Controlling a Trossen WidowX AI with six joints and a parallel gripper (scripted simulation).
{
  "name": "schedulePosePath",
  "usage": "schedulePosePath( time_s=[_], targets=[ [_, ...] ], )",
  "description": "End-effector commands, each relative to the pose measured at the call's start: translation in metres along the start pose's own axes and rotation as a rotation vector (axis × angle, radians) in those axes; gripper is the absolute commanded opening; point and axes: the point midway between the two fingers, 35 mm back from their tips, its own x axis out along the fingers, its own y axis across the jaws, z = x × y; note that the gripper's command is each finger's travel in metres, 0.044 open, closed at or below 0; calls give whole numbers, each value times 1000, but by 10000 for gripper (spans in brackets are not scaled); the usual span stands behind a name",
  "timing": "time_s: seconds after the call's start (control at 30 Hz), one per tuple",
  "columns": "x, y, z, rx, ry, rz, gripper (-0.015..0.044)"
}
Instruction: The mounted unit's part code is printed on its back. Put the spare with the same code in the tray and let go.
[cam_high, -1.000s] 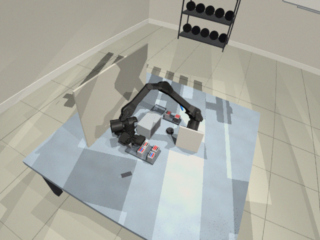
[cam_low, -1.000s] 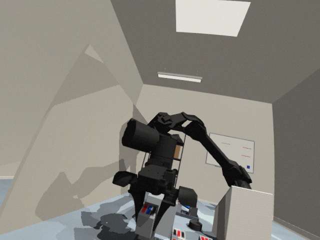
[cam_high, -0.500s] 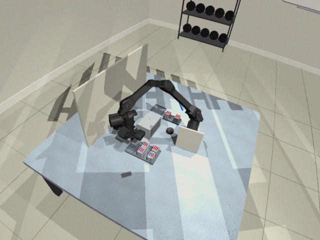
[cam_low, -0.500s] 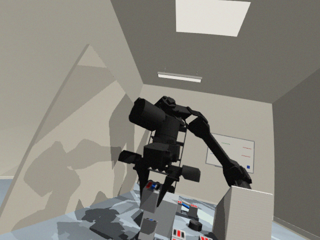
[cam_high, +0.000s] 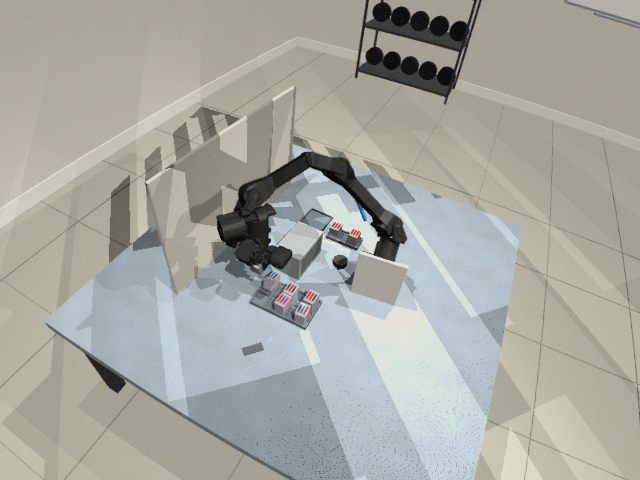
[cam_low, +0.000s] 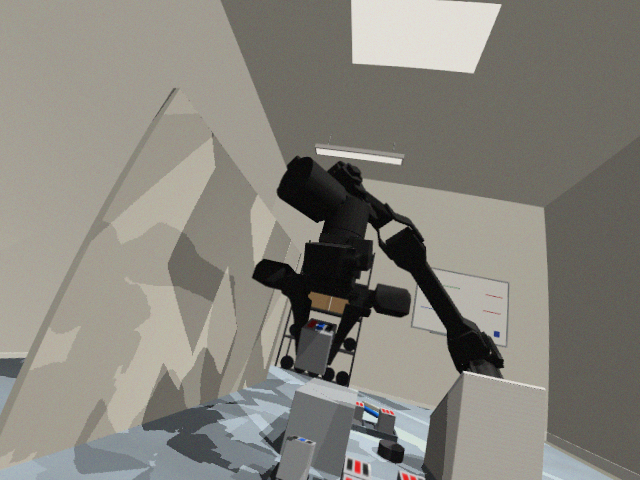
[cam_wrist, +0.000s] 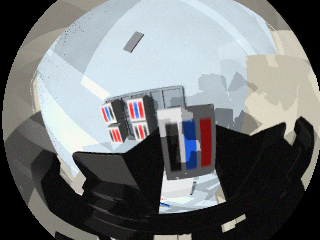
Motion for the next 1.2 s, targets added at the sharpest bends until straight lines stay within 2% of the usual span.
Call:
schedulePosePath(
  time_s=[0.0, 0.6, 1.17],
  targets=[
    [-7, -17, -24, 2, -16, 3, 0],
    [-20, -65, -144, 34, -61, -4, 0],
    [-15, -74, -271, 31, -51, -13, 0]
  ],
)
